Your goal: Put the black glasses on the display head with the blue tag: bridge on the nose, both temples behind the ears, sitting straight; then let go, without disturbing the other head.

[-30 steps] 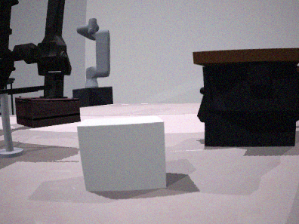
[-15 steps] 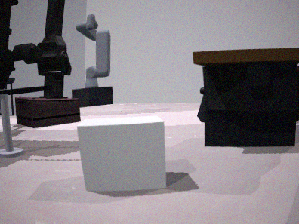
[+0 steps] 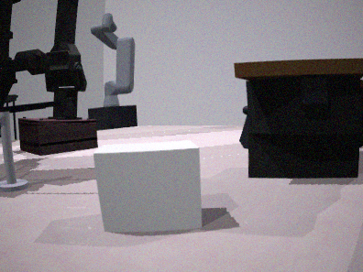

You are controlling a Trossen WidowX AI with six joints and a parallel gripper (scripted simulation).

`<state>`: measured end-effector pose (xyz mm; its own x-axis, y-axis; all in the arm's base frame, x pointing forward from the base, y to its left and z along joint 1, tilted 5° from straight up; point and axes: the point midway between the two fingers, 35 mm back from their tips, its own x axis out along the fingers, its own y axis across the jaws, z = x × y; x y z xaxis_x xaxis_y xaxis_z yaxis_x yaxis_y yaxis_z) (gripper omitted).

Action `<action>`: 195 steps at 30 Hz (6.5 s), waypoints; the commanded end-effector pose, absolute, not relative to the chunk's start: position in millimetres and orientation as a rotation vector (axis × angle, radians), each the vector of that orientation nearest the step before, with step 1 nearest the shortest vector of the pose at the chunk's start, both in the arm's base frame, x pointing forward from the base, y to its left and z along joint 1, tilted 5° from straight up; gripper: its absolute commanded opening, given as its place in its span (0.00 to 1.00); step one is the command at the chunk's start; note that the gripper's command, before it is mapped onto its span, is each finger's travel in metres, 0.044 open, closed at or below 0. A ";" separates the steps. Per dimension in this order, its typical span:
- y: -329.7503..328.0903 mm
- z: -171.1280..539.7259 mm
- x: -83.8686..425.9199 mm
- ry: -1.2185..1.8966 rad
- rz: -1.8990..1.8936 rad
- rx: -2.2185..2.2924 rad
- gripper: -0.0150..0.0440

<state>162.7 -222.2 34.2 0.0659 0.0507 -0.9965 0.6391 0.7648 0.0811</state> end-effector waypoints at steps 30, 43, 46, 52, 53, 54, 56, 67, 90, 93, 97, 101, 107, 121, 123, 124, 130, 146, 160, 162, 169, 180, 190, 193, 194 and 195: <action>-253.3 96.7 229.0 1.440 -0.492 0.592 0.25; -254.8 67.5 239.0 1.439 -0.492 0.592 0.25; -253.7 50.6 240.0 1.439 -0.492 0.593 0.25; -252.5 36.8 240.4 1.439 -0.491 0.593 0.25; -253.0 36.8 240.4 1.439 -0.492 0.593 0.25; -253.6 36.8 240.5 1.439 -0.492 0.593 0.25; -255.6 36.8 240.8 1.439 -0.492 0.592 0.25; -263.1 36.6 241.8 1.439 -0.492 0.592 0.25; -275.4 36.6 244.2 1.438 -0.493 0.591 0.25; -277.0 36.6 244.7 1.438 -0.493 0.591 0.25; -278.9 36.6 245.3 1.438 -0.493 0.591 0.25; -280.7 36.7 245.9 1.438 -0.493 0.591 0.25; -283.5 36.7 247.0 1.438 -0.493 0.591 0.25; -289.4 36.9 249.8 1.438 -0.493 0.590 0.25; -290.2 36.9 250.3 1.438 -0.493 0.590 0.25; -290.6 36.9 250.5 1.437 -0.493 0.590 0.25; -292.9 37.0 251.9 1.437 -0.494 0.590 0.25; -298.7 37.2 255.8 1.437 -0.494 0.590 0.25; -303.4 37.5 259.5 1.436 -0.494 0.590 0.25; -304.0 37.5 260.0 1.436 -0.494 0.590 0.25; -303.6 37.4 259.4 1.436 -0.494 0.590 0.25; -303.4 37.4 259.1 1.436 -0.494 0.590 0.25; -300.9 37.2 256.1 1.437 -0.494 0.590 0.25; -300.7 41.1 255.3 1.437 -0.494 0.590 0.25; -300.8 44.9 254.8 1.437 -0.494 0.590 0.25; -300.8 50.1 254.1 1.437 -0.494 0.590 0.25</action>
<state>254.4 -299.8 38.2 0.0715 0.0434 -0.9965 0.6440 0.7609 0.0793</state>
